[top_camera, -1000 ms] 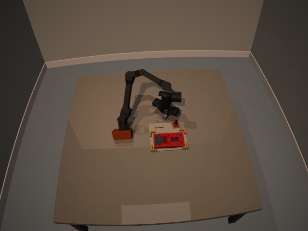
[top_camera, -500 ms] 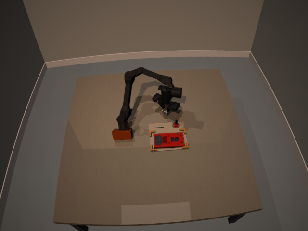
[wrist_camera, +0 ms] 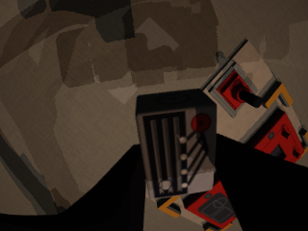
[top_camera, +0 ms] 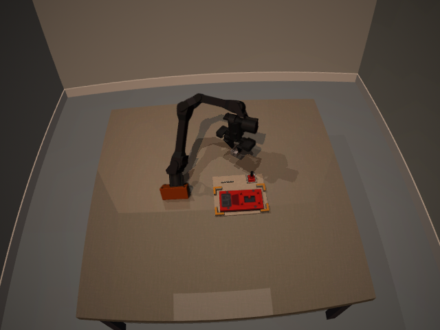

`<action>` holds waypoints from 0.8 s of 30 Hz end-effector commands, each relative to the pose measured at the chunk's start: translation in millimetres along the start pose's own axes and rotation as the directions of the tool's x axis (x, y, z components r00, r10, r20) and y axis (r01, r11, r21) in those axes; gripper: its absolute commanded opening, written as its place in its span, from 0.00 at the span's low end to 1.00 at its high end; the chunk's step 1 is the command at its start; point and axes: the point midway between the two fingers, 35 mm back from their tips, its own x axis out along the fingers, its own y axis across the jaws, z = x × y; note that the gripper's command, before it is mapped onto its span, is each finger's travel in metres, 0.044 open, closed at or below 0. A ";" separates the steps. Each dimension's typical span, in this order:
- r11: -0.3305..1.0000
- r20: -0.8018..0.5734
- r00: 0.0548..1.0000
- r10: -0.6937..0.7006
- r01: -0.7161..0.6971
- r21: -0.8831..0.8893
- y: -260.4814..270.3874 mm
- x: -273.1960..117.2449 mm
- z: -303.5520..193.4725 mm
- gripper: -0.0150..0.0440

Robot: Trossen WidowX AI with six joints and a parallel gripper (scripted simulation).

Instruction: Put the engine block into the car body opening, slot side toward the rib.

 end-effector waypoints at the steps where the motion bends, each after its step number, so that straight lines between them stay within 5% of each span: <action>1: 1.000 -0.003 1.000 -0.005 0.005 0.000 -0.2 -6.2 -0.1 0.25; 24: 0.963 -0.027 1.000 0.009 -0.001 0.271 -60.9 14.4 -30.8 0.25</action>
